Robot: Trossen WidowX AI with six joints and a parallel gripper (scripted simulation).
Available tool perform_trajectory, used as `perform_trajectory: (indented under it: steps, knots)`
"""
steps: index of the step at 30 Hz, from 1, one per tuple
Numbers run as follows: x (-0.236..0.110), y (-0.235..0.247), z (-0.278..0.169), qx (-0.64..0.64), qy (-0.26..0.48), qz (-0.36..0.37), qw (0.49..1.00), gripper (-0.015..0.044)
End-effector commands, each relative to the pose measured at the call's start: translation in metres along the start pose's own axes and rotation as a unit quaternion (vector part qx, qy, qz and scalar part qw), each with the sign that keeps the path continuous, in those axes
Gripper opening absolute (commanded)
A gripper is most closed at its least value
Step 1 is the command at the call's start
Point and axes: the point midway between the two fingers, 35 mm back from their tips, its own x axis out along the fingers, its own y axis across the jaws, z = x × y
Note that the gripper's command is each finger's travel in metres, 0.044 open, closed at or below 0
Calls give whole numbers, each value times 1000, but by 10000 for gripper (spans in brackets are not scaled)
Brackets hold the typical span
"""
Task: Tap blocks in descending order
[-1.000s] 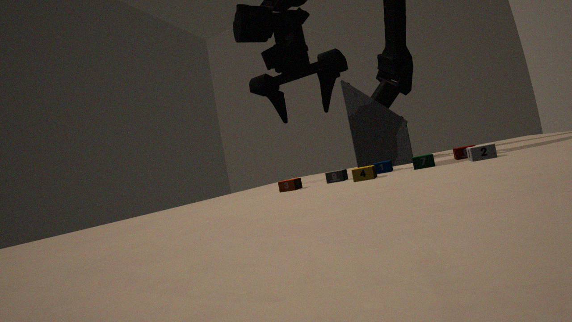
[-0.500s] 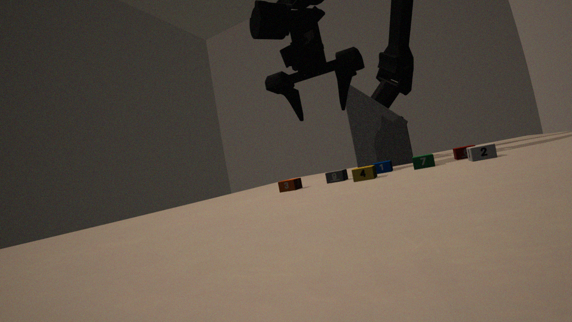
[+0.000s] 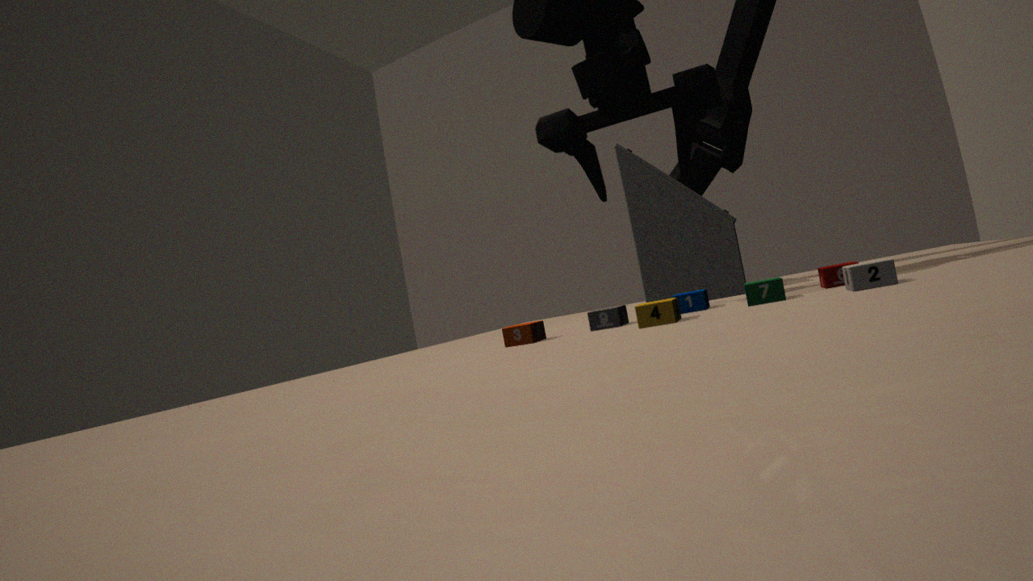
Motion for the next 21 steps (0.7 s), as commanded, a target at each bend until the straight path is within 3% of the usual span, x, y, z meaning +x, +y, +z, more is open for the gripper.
perform_trajectory:
  steps: [1, 21]
  knots:
    - [3, 31, -13, 3, 4, 4, 1000, 400]
    - [3, 33, -14, 3, 4, 5, 1000, 400]
